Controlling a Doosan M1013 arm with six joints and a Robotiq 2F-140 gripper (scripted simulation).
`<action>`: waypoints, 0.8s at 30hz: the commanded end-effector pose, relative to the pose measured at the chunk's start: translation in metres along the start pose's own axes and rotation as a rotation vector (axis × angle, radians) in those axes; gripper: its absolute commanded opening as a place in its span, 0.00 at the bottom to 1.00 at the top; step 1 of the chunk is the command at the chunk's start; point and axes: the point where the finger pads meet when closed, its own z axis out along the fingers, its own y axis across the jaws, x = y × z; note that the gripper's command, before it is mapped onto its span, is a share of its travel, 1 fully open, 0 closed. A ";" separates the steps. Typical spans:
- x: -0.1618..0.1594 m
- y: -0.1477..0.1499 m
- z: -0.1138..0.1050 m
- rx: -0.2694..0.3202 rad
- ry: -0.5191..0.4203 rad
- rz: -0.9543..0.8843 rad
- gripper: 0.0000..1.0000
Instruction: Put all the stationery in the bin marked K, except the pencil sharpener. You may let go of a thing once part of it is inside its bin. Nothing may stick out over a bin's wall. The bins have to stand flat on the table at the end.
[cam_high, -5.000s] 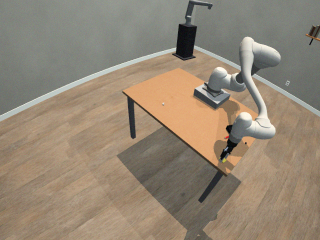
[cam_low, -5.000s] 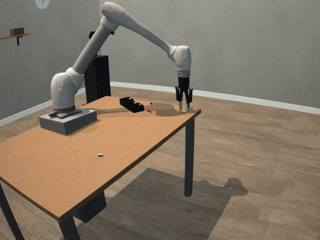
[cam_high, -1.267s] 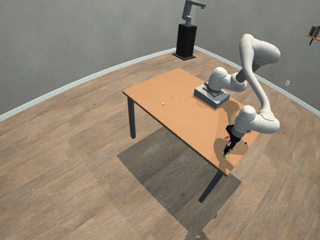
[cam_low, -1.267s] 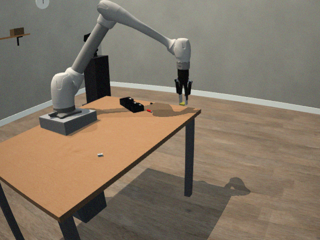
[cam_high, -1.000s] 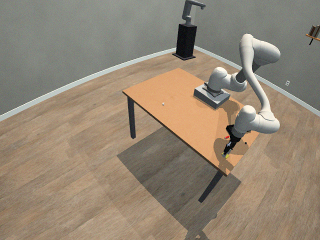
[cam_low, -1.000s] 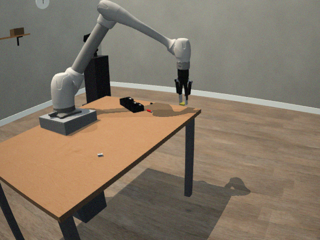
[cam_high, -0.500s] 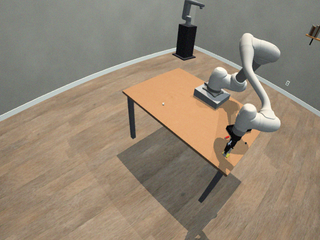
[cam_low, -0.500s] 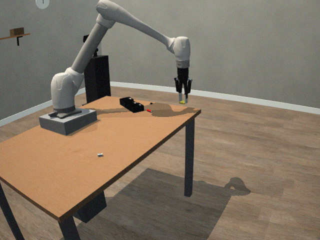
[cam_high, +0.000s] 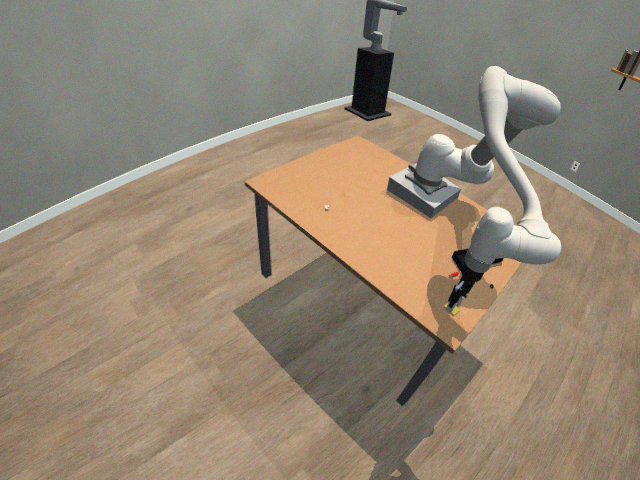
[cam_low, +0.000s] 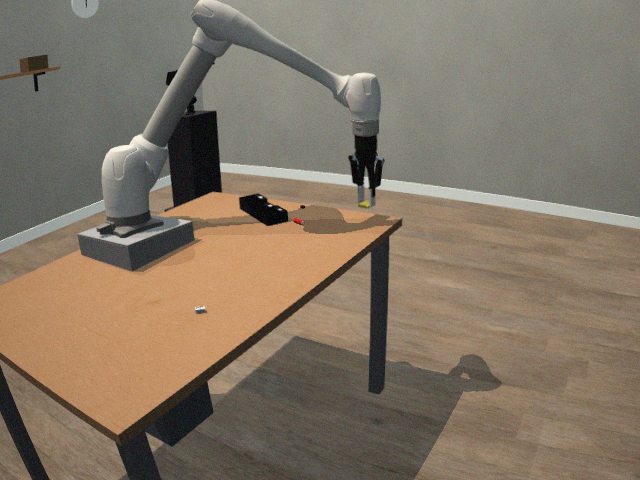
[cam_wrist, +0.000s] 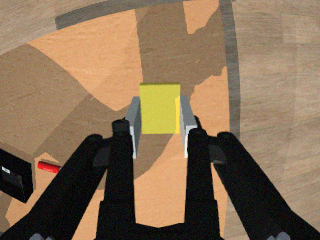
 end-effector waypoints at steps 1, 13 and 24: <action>0.000 0.001 -0.003 -0.003 0.000 0.001 0.29; -0.009 -0.040 -0.003 -0.003 0.000 0.001 0.29; -0.021 -0.093 -0.003 -0.003 0.000 0.001 0.29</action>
